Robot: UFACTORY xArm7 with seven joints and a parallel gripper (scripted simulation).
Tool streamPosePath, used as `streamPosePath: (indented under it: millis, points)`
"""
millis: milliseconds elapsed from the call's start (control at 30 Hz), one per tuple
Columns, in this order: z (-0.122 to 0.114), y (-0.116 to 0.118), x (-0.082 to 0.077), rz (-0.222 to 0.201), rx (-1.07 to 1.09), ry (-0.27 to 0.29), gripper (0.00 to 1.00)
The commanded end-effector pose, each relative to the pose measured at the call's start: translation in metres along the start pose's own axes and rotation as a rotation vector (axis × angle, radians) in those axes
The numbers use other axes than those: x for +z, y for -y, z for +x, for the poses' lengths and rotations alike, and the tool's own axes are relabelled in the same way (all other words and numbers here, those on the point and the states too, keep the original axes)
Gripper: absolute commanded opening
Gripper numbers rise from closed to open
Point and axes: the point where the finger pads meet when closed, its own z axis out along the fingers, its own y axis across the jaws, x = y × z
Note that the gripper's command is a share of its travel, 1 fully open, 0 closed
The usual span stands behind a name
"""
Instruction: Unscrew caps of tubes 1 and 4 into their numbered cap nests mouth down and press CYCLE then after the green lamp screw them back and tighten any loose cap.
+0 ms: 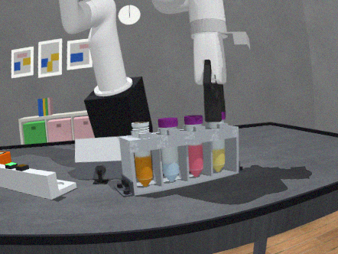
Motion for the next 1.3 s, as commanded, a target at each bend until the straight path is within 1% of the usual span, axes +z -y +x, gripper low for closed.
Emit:
streamPosePath:
  millis: [0,200,533,600,1100,1167,1267]
  points:
    - [0.0042,-0.0030,-0.0032,-0.011,0.006,-0.012,0.46]
    - [0.0042,-0.0030,-0.0032,-0.011,0.006,-0.012,0.46]
    - [0.0041,-0.0029,-0.0055,-0.014,-0.393,-0.009,0.46]
    - [0.0041,-0.0029,-0.0055,-0.014,-0.393,-0.009,0.46]
    - [0.0042,-0.0028,-0.0055,-0.016,-0.993,-0.005,0.46]
    - [0.0042,-0.0028,-0.0055,-0.016,-0.993,-0.005,0.46]
    - [0.0042,-0.0028,-0.0055,-0.017,-1.113,-0.004,0.46]
